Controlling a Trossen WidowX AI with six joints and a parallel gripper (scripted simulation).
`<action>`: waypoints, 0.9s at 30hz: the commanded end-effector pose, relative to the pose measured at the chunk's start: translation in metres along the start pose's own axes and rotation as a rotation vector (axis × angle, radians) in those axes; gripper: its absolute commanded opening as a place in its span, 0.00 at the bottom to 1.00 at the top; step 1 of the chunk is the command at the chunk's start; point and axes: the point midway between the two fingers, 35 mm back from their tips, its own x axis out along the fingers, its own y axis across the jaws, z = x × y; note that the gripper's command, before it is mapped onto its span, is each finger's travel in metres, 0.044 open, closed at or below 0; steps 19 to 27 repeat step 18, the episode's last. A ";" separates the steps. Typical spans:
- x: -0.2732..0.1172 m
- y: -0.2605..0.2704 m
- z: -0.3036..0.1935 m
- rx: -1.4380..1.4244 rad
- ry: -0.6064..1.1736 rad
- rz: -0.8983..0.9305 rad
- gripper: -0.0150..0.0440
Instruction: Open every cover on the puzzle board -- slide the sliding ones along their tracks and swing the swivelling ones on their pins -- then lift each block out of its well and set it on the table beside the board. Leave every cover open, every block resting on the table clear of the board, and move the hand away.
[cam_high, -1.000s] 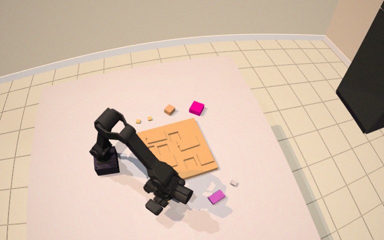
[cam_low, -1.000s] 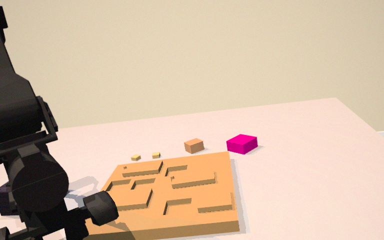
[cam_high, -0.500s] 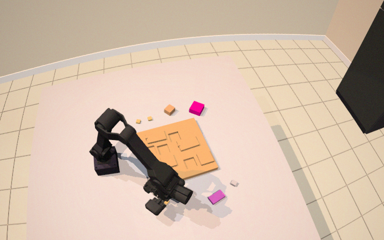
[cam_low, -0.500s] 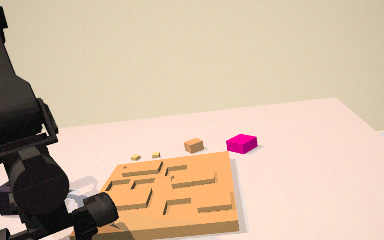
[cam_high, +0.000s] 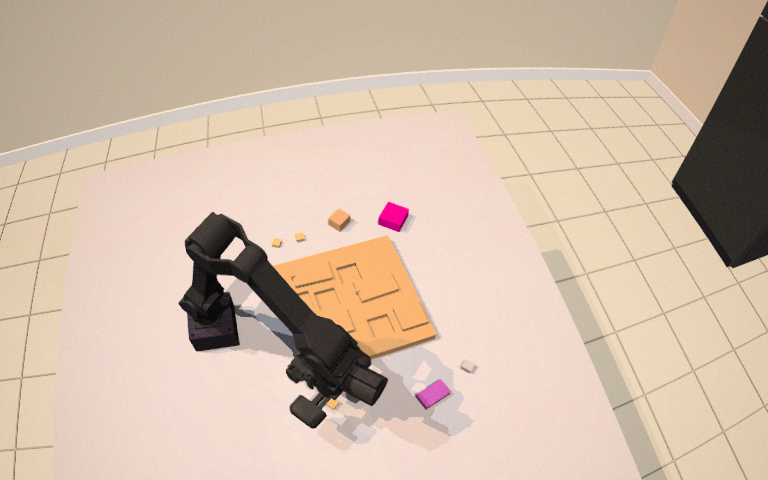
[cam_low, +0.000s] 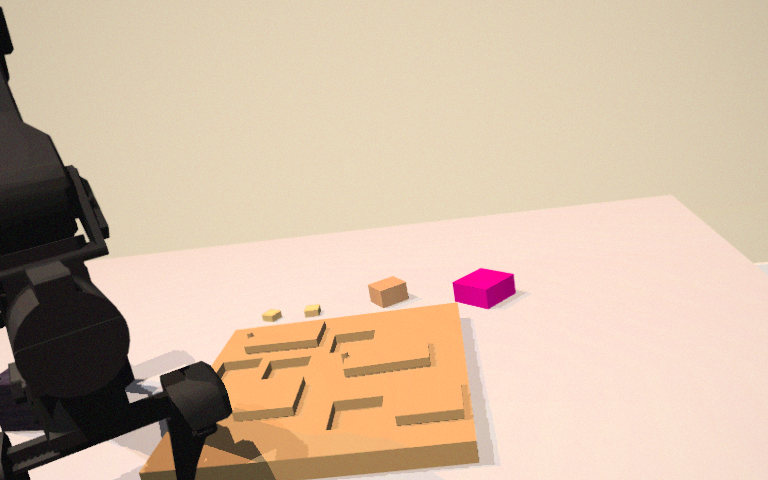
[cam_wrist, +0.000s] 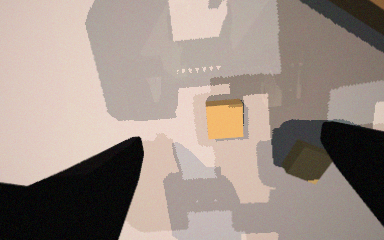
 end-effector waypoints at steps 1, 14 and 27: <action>-0.015 0.000 -0.001 -0.001 0.003 -0.003 1.00; -0.055 0.000 0.002 -0.004 -0.002 -0.004 1.00; -0.061 -0.004 0.001 0.049 0.018 -0.005 1.00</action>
